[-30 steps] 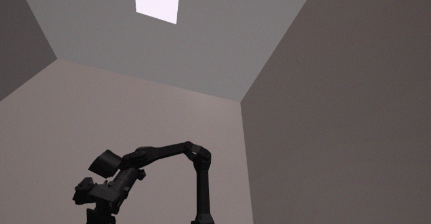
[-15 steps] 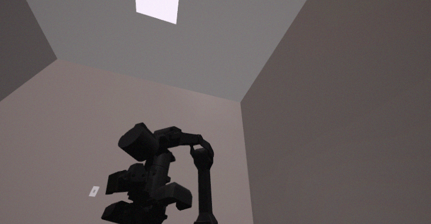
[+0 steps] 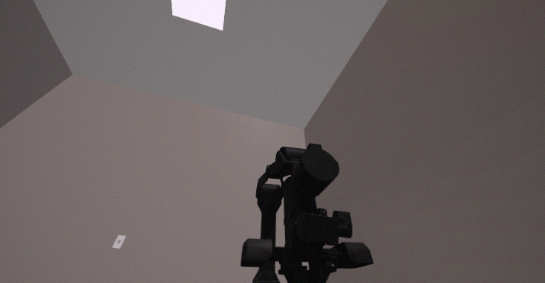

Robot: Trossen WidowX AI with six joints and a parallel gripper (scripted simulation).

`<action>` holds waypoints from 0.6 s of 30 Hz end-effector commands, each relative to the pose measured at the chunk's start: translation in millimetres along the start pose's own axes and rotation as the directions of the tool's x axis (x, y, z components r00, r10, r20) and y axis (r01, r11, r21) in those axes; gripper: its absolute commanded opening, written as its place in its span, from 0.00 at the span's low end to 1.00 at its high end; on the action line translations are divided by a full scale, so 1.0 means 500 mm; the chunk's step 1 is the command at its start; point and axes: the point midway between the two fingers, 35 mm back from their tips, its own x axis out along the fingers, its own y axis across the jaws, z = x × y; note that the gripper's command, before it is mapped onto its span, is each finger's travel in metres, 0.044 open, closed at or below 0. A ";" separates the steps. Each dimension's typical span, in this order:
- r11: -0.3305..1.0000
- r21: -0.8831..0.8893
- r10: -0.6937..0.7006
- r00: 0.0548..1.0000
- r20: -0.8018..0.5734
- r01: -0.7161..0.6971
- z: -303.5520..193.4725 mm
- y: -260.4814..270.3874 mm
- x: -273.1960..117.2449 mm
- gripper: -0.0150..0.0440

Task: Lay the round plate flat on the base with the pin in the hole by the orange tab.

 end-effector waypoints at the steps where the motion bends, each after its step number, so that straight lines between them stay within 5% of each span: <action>1: 0.992 -0.128 -0.022 1.000 -0.021 0.019 -0.006 0.063 -0.004 0.25; 18: 0.990 -0.137 -0.023 0.999 -0.022 0.020 -0.008 0.067 0.092 0.25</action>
